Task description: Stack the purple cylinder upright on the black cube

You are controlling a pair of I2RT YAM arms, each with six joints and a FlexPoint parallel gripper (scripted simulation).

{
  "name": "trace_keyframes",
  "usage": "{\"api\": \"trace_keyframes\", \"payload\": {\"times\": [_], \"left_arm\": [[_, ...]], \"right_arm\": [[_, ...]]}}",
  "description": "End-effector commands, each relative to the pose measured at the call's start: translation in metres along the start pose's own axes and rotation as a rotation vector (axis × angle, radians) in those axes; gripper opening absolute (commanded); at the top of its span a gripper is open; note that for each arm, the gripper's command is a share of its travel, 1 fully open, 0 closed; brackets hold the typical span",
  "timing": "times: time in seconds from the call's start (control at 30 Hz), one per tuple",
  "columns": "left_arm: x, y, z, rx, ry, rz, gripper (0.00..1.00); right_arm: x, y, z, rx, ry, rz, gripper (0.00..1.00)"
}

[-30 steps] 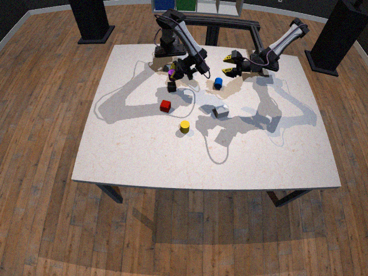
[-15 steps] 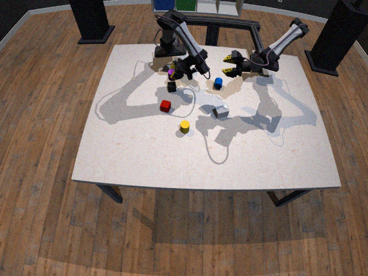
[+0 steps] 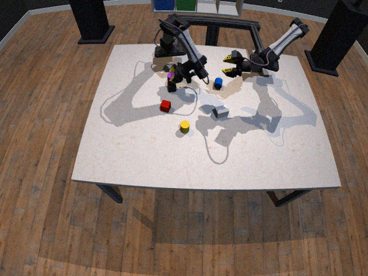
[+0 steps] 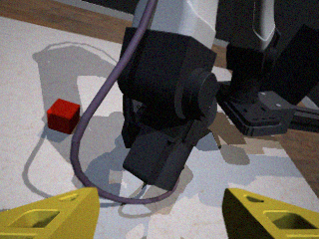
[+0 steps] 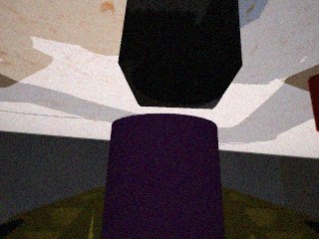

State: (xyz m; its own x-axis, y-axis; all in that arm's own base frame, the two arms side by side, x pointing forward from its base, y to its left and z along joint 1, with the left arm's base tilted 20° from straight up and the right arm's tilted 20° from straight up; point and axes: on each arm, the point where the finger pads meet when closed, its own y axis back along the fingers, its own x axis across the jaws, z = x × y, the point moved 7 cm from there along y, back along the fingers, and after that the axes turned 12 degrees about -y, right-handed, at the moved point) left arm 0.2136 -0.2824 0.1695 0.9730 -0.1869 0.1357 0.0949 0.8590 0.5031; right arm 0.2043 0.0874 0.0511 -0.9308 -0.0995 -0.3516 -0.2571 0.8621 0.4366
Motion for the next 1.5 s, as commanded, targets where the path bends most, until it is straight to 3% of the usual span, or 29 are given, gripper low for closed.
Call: {"api": "trace_keyframes", "payload": {"times": [0.0, 0.2, 0.3, 0.37, 0.43, 0.47, 0.5, 0.83, 1.0, 1.17, 1.47], "left_arm": [[0.008, -0.002, 0.015, -0.016, -0.07, 0.029, 0.61], [0.008, -0.002, 0.015, -0.016, -0.07, 0.029, 0.61], [0.008, -0.002, 0.015, -0.016, -0.07, 0.029, 0.61], [0.008, -0.002, 0.015, -0.016, -0.07, 0.029, 0.61], [0.008, -0.002, 0.015, -0.016, -0.07, 0.029, 0.61], [0.008, -0.002, 0.015, -0.016, -0.07, 0.029, 0.61], [0.008, -0.002, 0.015, -0.016, -0.07, 0.029, 0.61], [-0.001, -0.001, -0.006, 0.01, 0.025, -0.008, 0.61], [-0.002, -0.001, -0.007, 0.013, 0.029, -0.011, 0.61], [-0.002, -0.001, -0.007, 0.013, 0.029, -0.011, 0.61], [-0.002, -0.001, -0.007, 0.013, 0.029, -0.011, 0.61]], "right_arm": [[-0.006, -0.006, 0.011, -0.017, -0.019, -0.033, 0.38], [-0.006, -0.014, 0.021, -0.019, -0.022, -0.034, 0.38], [-0.002, -0.004, 0.006, -0.03, -0.028, -0.036, 0.38], [-0.002, 0.003, 0.001, -0.032, -0.033, -0.035, 0.61], [-0.002, 0.003, 0.001, -0.032, -0.033, -0.035, 0.61], [-0.001, 0.006, 0.002, -0.028, -0.026, -0.03, 0.72], [0.0, 0.01, 0.003, -0.025, -0.022, -0.029, 0.74], [0.003, 0.073, 0.001, -0.017, -0.016, -0.005, 0.74], [0.001, 0.075, -0.003, -0.066, -0.036, 0.058, 0.74], [0.0, 0.061, -0.02, -0.151, -0.069, 0.219, 0.74], [-0.001, 0.029, -0.066, -0.491, -0.266, 0.552, 0.74]]}}
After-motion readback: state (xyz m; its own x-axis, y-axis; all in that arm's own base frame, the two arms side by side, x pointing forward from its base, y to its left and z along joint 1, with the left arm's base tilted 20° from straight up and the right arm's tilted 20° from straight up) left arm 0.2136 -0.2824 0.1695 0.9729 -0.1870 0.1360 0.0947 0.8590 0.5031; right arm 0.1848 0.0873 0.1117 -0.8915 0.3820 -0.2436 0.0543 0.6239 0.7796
